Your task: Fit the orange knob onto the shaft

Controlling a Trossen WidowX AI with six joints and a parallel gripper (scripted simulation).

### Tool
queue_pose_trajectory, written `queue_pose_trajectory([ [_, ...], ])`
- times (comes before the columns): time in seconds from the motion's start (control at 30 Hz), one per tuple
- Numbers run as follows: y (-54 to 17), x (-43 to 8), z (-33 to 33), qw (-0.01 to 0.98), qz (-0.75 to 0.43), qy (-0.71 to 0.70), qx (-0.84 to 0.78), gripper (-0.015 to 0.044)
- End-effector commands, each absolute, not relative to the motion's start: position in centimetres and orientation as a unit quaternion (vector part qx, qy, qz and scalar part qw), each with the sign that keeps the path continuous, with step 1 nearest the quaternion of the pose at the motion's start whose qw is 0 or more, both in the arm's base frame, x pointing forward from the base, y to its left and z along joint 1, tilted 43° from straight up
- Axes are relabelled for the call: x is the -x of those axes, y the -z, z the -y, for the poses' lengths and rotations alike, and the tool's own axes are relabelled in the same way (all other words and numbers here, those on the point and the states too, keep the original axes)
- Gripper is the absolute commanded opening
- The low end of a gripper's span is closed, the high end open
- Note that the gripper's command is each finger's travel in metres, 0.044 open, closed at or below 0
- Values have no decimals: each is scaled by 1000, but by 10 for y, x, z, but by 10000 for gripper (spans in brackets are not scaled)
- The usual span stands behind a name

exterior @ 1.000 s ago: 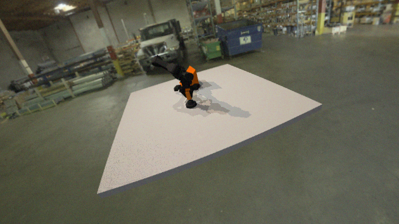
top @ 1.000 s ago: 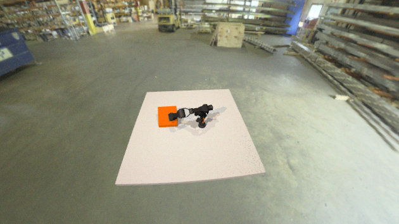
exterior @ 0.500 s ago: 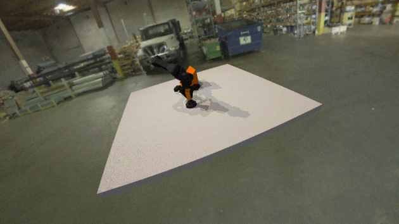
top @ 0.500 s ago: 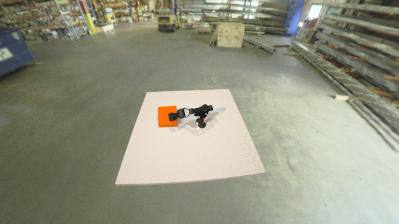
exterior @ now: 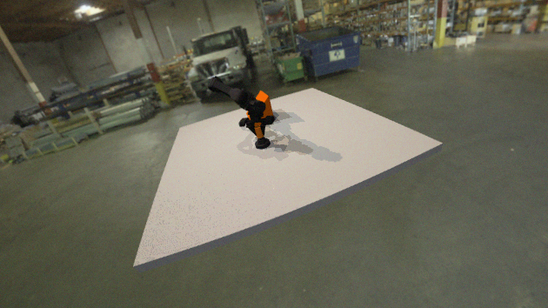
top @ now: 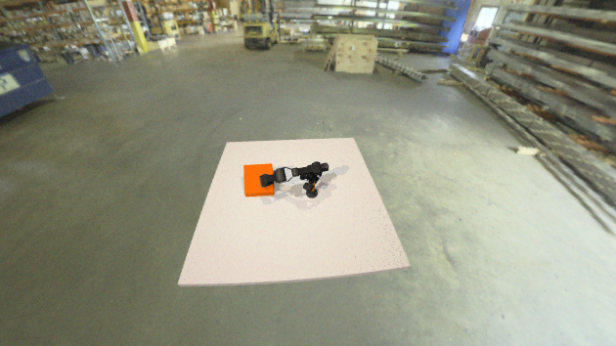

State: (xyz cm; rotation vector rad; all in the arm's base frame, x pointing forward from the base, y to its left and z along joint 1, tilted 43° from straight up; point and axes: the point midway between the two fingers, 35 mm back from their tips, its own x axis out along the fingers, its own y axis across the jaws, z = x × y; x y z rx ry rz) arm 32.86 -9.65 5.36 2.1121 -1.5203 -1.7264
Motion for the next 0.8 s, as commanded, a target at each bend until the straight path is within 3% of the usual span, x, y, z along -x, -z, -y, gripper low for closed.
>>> queue_pose_trajectory([
  [0.0, -53, -329, 97, 11, 486, 552, -678, 0],
  [0.63, -44, -328, 105, 8, 488, 553, -676, 0],
  [0.77, -44, -328, 105, 8, 488, 553, -676, 105],
])
